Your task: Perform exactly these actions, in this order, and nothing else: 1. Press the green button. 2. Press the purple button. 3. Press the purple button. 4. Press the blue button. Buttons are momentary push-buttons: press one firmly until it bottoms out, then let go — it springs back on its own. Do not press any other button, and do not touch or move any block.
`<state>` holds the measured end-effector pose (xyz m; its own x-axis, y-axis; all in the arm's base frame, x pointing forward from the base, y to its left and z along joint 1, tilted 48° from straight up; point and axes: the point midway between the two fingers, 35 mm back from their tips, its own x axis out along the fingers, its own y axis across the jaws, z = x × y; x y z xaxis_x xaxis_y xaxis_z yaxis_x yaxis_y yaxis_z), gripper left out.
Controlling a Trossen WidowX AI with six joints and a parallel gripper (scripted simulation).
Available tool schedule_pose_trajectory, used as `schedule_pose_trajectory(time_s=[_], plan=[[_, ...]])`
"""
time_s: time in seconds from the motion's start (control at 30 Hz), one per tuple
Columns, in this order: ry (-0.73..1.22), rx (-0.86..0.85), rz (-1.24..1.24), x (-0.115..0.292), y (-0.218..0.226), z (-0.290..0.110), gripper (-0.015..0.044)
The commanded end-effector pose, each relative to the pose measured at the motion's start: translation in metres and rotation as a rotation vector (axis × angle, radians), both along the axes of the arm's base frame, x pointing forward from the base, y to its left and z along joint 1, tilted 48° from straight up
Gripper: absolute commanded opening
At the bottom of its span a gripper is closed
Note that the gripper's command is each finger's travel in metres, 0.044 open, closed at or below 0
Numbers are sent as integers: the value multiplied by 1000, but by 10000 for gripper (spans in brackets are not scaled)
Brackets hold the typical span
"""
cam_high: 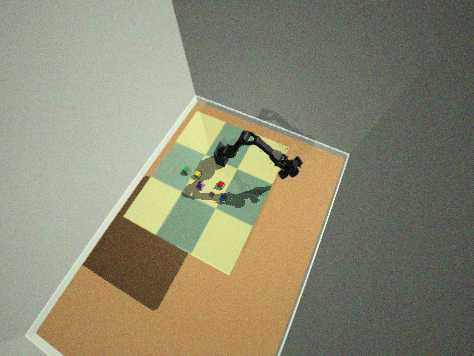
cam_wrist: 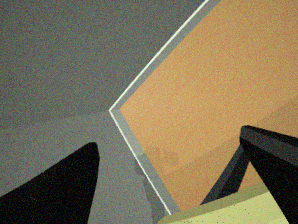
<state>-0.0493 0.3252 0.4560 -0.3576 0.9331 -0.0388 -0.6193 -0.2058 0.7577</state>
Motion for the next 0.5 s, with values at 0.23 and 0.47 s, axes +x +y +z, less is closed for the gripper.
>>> schedule_pose_trajectory(time_s=[0.23,0.47], plan=[[-181,-280,-330,154,52,-100,400],[-225,-466,-480,251,37,-163,400]])
